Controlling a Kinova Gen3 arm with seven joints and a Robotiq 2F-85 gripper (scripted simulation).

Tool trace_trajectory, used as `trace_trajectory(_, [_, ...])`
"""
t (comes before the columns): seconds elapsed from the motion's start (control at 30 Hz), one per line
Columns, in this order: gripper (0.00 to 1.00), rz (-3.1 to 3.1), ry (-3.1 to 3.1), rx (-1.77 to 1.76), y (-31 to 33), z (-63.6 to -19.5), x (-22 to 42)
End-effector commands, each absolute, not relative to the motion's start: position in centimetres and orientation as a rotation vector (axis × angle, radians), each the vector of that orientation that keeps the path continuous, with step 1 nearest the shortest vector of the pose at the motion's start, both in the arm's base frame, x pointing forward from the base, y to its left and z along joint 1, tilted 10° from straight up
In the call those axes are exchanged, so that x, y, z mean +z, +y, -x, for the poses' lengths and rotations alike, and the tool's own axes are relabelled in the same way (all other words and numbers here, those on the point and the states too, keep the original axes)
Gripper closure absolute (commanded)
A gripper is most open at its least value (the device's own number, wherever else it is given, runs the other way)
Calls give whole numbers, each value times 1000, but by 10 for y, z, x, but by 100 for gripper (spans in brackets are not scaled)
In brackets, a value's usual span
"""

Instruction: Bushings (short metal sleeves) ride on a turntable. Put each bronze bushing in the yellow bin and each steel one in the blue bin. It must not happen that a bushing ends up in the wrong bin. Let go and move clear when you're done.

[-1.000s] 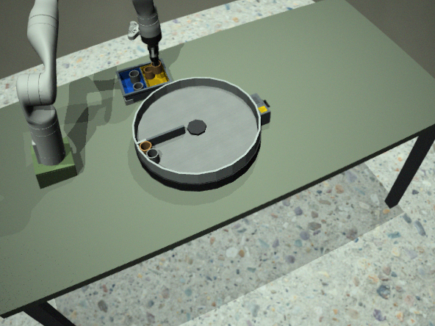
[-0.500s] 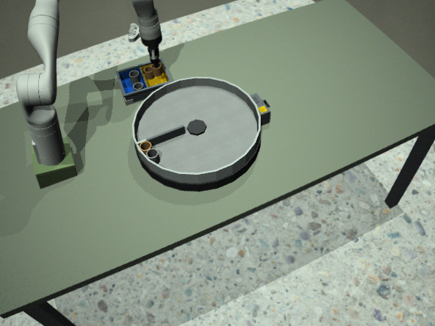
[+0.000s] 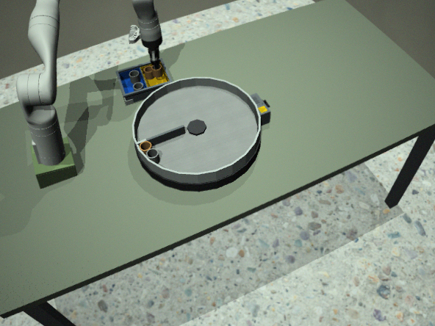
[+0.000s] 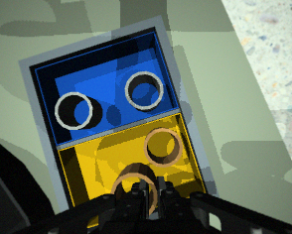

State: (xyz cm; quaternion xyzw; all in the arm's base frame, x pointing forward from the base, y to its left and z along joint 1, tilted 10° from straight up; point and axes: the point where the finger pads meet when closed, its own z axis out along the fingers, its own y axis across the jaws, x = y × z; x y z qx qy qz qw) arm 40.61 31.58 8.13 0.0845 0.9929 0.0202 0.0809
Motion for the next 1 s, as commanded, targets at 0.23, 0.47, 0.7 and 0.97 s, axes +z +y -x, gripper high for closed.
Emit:
trace_trajectory(0.23, [100, -254, 2968, 60, 316, -407, 77])
trace_trajectory(0.47, [100, -253, 2968, 60, 316, -407, 76])
trace_trajectory(0.7, [100, -253, 2968, 60, 316, -408, 71])
trace_trajectory(0.97, [100, -254, 2968, 60, 316, -409, 65])
